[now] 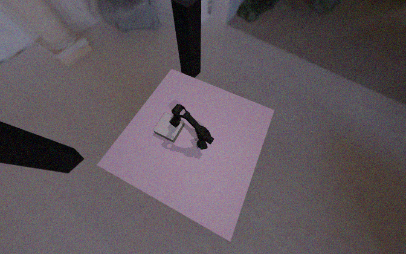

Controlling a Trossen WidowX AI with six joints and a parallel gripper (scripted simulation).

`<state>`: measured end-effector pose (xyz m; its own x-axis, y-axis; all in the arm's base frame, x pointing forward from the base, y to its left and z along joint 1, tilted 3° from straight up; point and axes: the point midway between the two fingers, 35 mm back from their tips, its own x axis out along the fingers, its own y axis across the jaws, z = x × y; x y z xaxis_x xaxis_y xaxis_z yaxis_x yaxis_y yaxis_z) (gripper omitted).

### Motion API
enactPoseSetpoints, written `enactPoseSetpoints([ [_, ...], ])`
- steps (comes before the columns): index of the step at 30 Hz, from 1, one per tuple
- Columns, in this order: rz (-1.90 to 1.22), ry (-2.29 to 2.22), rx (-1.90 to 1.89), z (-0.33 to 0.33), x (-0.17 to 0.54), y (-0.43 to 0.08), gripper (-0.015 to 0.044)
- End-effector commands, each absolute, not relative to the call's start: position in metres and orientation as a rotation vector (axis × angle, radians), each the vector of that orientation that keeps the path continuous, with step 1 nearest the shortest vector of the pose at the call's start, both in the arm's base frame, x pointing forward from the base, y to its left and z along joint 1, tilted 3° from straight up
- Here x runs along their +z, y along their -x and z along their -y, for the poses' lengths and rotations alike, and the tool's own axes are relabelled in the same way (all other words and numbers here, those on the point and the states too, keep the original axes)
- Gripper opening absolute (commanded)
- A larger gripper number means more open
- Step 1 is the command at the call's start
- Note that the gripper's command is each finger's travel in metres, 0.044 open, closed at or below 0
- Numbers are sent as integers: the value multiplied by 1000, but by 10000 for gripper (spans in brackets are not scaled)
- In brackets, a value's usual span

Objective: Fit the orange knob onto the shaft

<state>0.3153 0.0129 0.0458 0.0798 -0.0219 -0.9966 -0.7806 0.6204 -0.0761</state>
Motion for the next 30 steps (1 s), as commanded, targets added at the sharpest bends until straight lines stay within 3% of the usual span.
enactPoseSetpoints([
  [1,-1389,736,653,-13,46,-315,0],
  [30,-1396,720,636,-12,32,-317,0],
])
